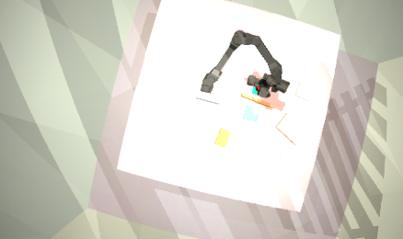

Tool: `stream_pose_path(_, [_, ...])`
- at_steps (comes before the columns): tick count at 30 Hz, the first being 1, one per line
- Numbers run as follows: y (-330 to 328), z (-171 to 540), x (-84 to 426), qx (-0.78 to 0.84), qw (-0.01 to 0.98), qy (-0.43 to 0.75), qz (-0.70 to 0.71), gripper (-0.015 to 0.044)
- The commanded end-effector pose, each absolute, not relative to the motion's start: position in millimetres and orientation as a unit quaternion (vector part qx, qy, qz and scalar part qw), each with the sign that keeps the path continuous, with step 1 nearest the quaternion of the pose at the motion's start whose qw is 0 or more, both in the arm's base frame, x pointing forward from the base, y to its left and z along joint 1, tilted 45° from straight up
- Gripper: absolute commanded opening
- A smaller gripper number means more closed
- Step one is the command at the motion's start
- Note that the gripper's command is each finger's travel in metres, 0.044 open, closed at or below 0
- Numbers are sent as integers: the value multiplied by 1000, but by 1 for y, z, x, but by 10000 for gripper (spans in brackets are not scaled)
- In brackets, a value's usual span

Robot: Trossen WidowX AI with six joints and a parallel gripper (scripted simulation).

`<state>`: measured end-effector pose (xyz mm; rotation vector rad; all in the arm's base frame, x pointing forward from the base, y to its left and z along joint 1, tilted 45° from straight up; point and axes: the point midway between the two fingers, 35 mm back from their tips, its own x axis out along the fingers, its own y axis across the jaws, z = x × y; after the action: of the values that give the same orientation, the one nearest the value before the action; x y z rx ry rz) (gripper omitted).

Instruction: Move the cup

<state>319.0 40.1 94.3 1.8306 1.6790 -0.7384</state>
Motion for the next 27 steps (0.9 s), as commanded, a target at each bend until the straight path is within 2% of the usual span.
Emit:
stream_pose_path(1, [36, 98, 319, 679, 274, 624, -274, 128])
stream_pose_path(27, [13, 121, 318, 679, 272, 624, -274, 128])
